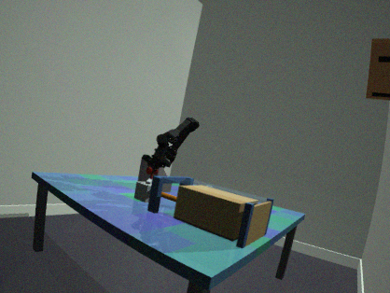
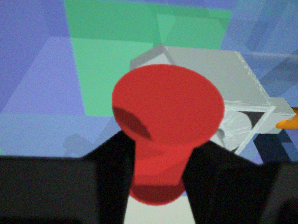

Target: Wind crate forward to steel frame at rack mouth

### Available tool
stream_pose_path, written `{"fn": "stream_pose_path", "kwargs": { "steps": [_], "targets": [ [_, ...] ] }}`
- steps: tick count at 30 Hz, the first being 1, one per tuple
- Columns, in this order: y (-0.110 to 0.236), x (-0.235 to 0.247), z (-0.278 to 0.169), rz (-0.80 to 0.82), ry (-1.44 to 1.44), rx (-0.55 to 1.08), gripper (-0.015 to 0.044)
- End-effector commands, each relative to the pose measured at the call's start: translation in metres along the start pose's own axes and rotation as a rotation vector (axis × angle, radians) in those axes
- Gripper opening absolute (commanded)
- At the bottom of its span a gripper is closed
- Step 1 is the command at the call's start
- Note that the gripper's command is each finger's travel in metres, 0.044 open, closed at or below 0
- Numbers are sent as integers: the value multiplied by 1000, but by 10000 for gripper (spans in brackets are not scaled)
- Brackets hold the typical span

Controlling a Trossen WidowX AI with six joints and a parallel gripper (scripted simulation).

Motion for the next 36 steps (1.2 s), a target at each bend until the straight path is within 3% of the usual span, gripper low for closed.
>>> {"fn": "stream_pose_path", "kwargs": {
  "steps": [1,36],
  "targets": [
    [-4,6,-4,23,6,7,0],
    [-16,32,-30,25,6,10,0]
  ]
}}
Point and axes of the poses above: the point midway between the two fingers, 35 mm back from their tips, its own y axis back along the fingers, its own x axis across the jaws, z = x × y, the point moved 5 cm from there along y, back along the fingers, and after that the axes turned 7 degrees about y, right-handed, at the moved point
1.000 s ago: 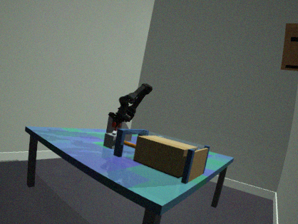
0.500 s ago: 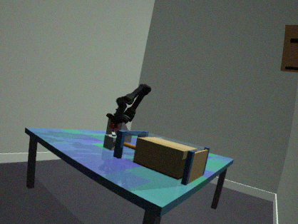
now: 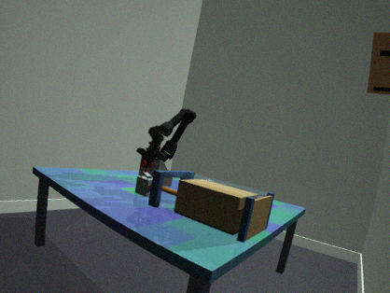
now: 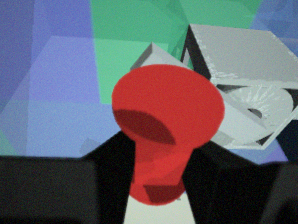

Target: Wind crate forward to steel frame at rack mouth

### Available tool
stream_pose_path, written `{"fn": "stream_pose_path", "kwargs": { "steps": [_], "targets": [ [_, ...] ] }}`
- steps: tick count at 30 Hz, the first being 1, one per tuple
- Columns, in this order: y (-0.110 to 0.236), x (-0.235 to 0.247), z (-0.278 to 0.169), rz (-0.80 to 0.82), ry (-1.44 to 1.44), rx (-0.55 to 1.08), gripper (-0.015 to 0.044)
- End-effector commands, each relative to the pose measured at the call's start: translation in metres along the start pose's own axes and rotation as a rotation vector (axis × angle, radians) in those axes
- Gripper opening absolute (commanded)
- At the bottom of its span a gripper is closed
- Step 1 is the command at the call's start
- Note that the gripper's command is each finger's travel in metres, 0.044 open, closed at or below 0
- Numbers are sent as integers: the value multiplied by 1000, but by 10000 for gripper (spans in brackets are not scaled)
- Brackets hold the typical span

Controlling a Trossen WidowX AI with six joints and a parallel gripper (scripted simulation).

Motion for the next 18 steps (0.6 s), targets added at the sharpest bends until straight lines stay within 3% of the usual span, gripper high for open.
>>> {"fn": "stream_pose_path", "kwargs": {
  "steps": [1,18],
  "targets": [
    [-6,5,-8,23,2,16,0],
    [-13,13,-24,23,2,17,0]
  ]
}}
Point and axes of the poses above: the point midway between the two fingers, 35 mm back from their tips, its own y axis back along the fingers, its own x axis across the jaws, z = x × y, the point moved 5 cm from there along y, back along the fingers, and after that the axes turned 7 degrees about y, right-handed, at the moved point
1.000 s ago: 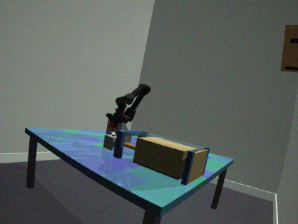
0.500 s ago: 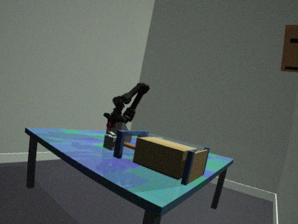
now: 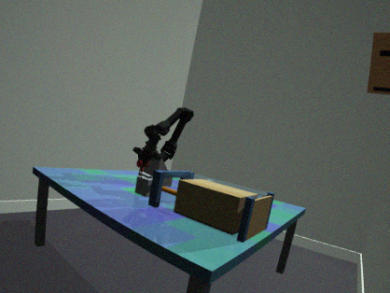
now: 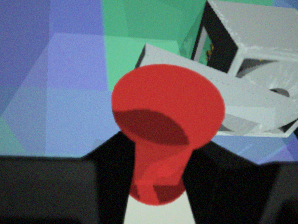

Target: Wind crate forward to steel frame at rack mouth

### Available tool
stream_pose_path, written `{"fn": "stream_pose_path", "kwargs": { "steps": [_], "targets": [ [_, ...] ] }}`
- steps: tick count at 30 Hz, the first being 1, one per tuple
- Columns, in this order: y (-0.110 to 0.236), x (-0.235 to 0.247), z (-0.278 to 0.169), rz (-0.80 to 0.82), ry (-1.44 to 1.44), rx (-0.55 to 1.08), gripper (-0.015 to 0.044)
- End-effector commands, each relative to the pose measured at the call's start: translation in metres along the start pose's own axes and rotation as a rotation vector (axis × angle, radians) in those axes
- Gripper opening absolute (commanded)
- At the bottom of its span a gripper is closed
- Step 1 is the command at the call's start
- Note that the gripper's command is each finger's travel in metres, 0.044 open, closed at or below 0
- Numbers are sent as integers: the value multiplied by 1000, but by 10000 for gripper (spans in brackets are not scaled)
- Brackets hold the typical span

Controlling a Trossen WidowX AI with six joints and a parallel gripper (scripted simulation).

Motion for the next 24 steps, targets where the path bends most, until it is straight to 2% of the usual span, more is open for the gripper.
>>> {"fn": "stream_pose_path", "kwargs": {
  "steps": [1,24],
  "targets": [
    [-5,2,-6,8,5,6,0],
    [-15,7,-29,8,5,9,0]
  ]
}}
Point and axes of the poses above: the point midway between the two fingers, 35 mm back from their tips, its own y axis back along the fingers, its own x axis across the jaws, z = x × y, the point moved 5 cm from there along y, back along the fingers, and after that the axes turned 7 degrees about y, right-handed, at the moved point
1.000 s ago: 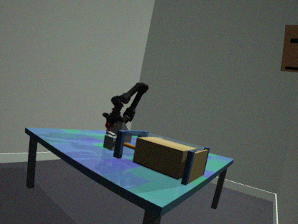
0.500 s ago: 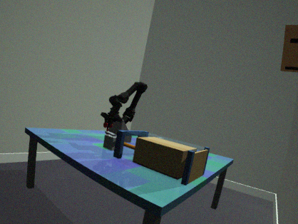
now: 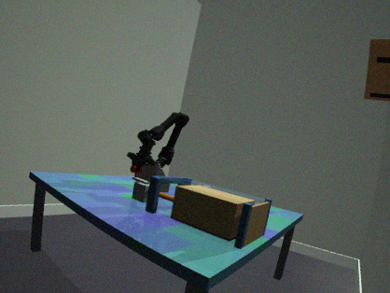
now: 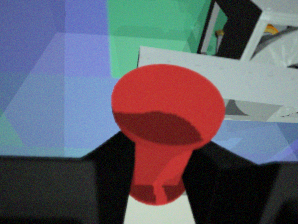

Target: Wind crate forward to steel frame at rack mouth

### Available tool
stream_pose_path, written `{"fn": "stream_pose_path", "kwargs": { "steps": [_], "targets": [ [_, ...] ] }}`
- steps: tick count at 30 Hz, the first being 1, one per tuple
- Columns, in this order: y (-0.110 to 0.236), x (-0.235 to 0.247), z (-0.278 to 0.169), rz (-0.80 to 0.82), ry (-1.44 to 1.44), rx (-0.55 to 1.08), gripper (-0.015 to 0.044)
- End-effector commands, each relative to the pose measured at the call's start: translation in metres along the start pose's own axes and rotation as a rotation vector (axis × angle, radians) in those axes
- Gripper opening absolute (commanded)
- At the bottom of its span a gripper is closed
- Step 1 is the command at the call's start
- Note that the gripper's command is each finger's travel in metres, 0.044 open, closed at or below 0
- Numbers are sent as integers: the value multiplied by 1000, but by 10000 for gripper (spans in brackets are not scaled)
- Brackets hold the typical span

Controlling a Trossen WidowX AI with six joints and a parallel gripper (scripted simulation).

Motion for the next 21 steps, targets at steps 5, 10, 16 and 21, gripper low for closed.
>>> {"fn": "stream_pose_path", "kwargs": {
  "steps": [5,10,16,21],
  "targets": [
    [-8,1,-13,3,6,13,0],
    [-12,-1,-24,3,6,14,0],
    [-19,-4,-40,2,7,16,0],
    [-21,-5,-44,2,7,16,0]
  ]
}}
Point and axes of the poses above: the point midway between the two fingers, 35 mm back from their tips, its own y axis back along the fingers, its own x axis across the jaws, z = x × y, the point moved 5 cm from there along y, back along the fingers, and after that the axes turned 7 degrees about y, right-handed, at the moved point
